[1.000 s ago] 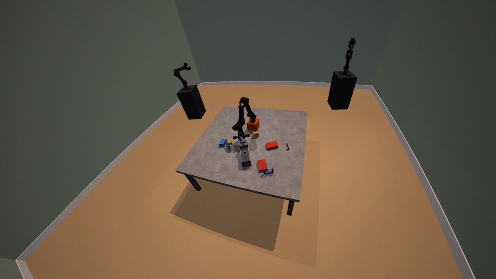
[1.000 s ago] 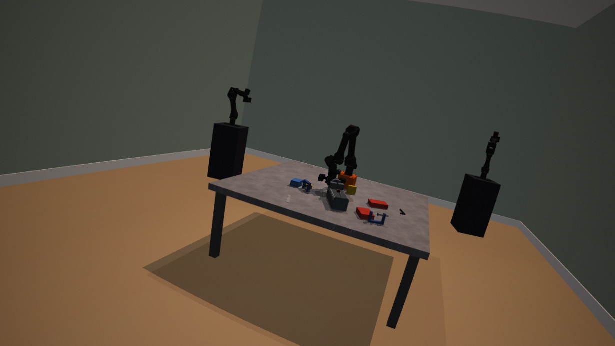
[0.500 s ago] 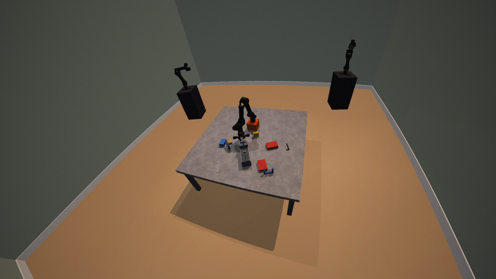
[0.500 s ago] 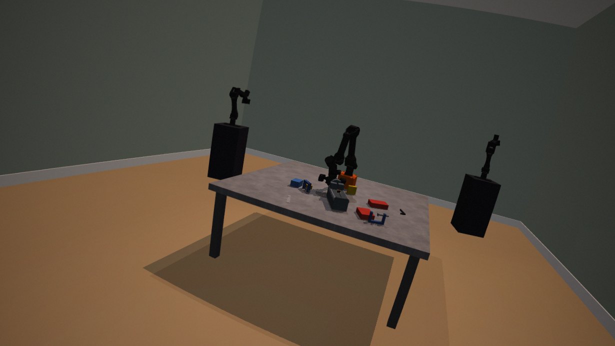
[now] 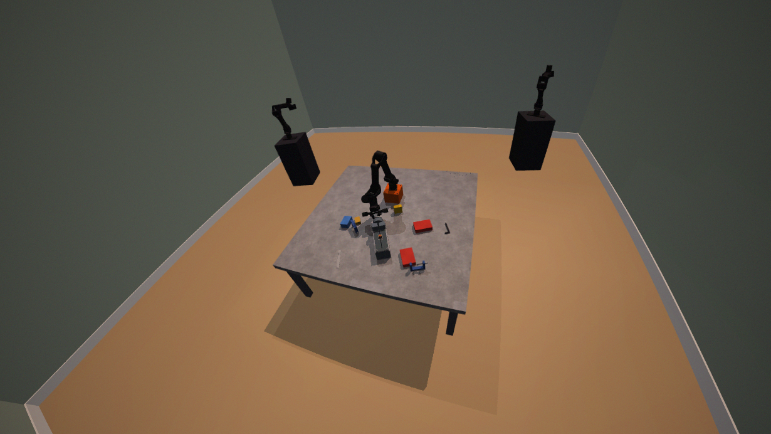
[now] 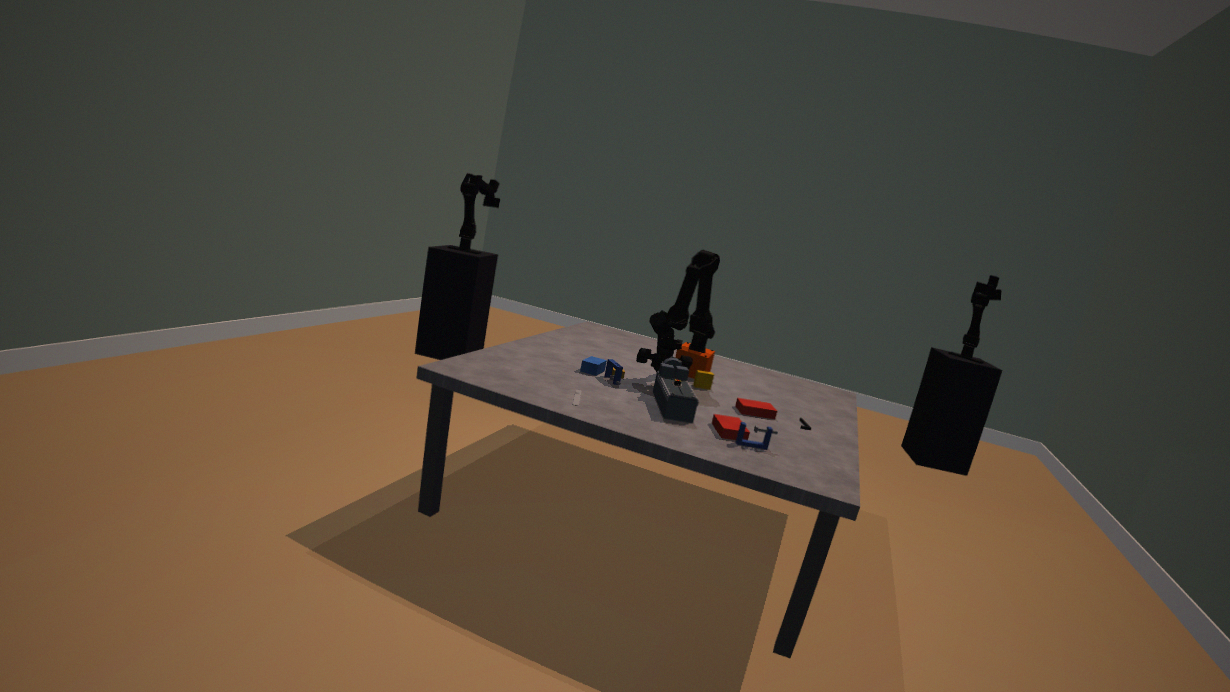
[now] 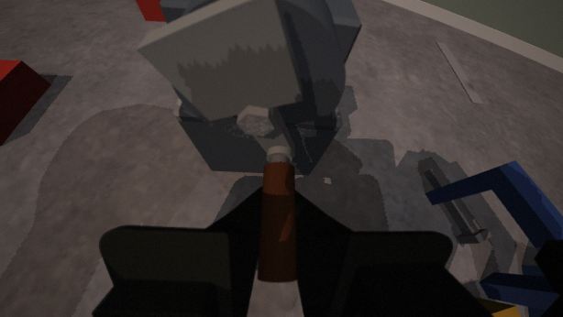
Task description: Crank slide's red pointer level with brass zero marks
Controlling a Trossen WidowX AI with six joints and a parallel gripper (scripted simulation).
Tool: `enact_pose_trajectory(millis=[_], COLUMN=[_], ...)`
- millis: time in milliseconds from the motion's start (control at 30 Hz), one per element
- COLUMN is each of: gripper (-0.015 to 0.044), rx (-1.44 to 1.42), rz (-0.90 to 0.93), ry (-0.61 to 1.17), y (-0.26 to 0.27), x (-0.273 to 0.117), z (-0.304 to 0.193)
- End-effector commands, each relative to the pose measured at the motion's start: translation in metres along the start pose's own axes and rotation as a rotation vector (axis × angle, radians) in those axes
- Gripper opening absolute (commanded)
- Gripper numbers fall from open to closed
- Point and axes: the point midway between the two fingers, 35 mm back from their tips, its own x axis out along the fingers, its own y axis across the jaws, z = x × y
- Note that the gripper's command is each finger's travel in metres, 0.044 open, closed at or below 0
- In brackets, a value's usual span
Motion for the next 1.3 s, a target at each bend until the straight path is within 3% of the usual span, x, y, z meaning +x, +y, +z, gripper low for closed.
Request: enact_pose_trajectory(millis=[0,333,900,1267], gripper=[0.0,0.0,0.044,0.044], rx=[0.007,0.0,0.0,0.0], rz=[0.005,0.0,0.0,0.0], ry=[0.002,0.0,0.0,0.0], y=[0.001,0.0,0.0,-0.002], x=[0.0,0.0,0.0,-0.02], z=[0.0,0.0,0.0,0.022])
